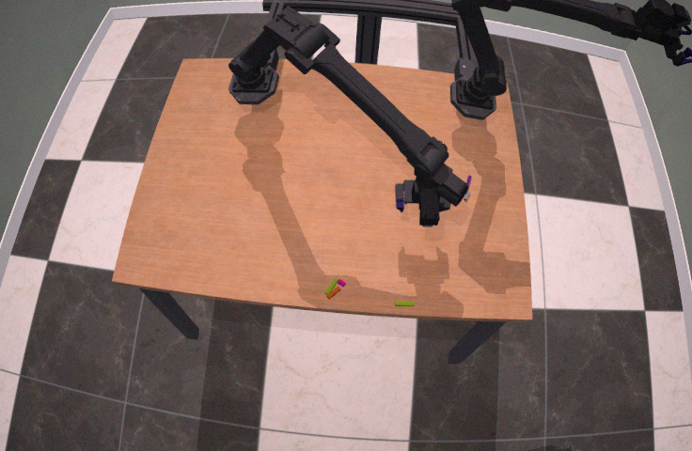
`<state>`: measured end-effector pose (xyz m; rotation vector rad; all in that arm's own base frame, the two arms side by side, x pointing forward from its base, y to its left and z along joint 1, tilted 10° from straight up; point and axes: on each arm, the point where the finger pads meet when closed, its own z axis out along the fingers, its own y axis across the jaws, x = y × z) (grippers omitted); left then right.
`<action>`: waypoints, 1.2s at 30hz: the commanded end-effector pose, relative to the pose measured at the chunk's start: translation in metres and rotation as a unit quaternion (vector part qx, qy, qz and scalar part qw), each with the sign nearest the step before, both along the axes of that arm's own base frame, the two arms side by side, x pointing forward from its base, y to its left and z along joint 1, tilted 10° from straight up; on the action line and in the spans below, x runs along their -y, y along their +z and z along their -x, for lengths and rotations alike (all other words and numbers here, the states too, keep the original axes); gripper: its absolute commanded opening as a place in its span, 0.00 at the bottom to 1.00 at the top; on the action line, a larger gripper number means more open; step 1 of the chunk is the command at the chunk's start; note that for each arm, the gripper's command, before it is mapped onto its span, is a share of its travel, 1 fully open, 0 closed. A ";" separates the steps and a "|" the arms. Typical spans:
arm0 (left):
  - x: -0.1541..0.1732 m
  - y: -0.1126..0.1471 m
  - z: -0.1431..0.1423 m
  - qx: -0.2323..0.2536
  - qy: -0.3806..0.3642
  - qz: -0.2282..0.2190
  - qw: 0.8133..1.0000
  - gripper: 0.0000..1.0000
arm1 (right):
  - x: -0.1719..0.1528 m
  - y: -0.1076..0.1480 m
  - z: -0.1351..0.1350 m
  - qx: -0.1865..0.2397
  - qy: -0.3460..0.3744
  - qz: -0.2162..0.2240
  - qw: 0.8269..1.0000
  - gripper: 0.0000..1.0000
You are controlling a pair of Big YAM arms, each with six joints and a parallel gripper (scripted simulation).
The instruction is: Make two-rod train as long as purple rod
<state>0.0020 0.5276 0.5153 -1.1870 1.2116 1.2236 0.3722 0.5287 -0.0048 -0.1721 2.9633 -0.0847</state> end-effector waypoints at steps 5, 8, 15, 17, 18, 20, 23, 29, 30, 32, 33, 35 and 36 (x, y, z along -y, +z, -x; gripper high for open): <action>0.006 0.016 0.007 0.008 0.008 -0.022 1.000 1.00 | -0.016 0.009 -0.031 -0.006 0.142 0.020 0.990 1.00; 0.006 0.016 0.007 0.008 0.008 -0.022 1.000 1.00 | -0.019 0.009 -0.037 -0.007 0.185 0.028 0.982 1.00; 0.006 0.016 0.007 0.008 0.008 -0.022 1.000 1.00 | -0.022 0.011 -0.052 -0.011 0.268 0.043 0.962 1.00; 0.006 0.016 0.007 0.008 0.008 -0.022 1.000 1.00 | -0.025 0.011 -0.057 -0.012 0.303 0.049 0.952 1.00; 0.006 0.016 0.007 0.008 0.008 -0.022 1.000 1.00 | -0.024 0.011 -0.061 -0.013 0.317 0.052 0.947 1.00; 0.006 0.016 0.007 0.008 0.008 -0.022 1.000 1.00 | -0.025 0.012 -0.066 -0.014 0.345 0.057 0.937 1.00; 0.006 0.016 0.007 0.008 0.008 -0.022 1.000 1.00 | -0.027 0.012 -0.073 -0.015 0.386 0.064 0.920 1.00; 0.006 0.016 0.007 0.008 0.008 -0.022 1.000 1.00 | -0.031 0.013 -0.084 -0.018 0.463 0.078 0.883 1.00; 0.006 0.016 0.007 0.008 0.008 -0.022 1.000 1.00 | -0.032 0.013 -0.085 -0.019 0.476 0.080 0.876 1.00; 0.006 0.016 0.007 0.008 0.008 -0.022 1.000 1.00 | -0.030 0.013 -0.090 -0.019 0.488 0.083 0.868 1.00; 0.006 0.016 0.007 0.008 0.008 -0.022 1.000 1.00 | -0.030 0.013 -0.090 -0.019 0.488 0.083 0.868 1.00; 0.006 0.016 0.007 0.008 0.008 -0.022 1.000 1.00 | -0.030 0.014 -0.099 -0.021 0.532 0.091 0.842 1.00; 0.006 0.016 0.007 0.008 0.008 -0.022 1.000 1.00 | -0.030 0.014 -0.102 -0.022 0.545 0.093 0.833 1.00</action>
